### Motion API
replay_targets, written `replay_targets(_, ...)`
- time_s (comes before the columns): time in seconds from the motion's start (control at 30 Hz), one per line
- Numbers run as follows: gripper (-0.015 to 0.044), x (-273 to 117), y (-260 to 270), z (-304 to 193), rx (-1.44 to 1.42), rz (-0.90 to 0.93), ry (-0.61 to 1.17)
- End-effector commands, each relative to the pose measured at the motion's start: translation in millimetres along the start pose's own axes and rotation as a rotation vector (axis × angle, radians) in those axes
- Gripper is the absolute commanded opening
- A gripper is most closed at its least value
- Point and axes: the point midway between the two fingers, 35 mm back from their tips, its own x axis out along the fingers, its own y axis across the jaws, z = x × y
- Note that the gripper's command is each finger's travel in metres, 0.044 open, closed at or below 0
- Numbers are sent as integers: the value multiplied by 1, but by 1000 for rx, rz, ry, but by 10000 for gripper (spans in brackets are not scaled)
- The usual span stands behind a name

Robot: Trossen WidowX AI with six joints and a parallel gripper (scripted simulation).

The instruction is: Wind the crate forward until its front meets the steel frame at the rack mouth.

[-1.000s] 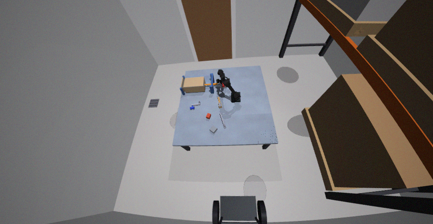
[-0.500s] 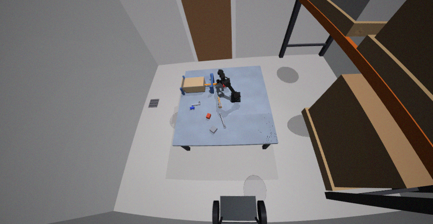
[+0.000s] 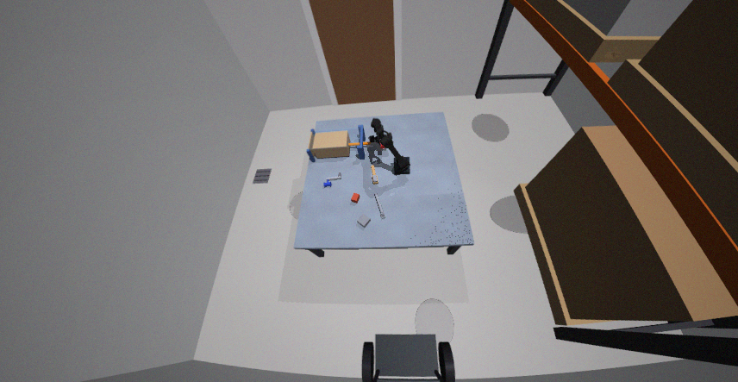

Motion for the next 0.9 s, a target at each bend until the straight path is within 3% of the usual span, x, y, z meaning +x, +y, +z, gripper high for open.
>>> replay_targets(0.0,0,4,1,1,23,4,2)
replay_targets(0.87,0,4,5,1,128,13,3)
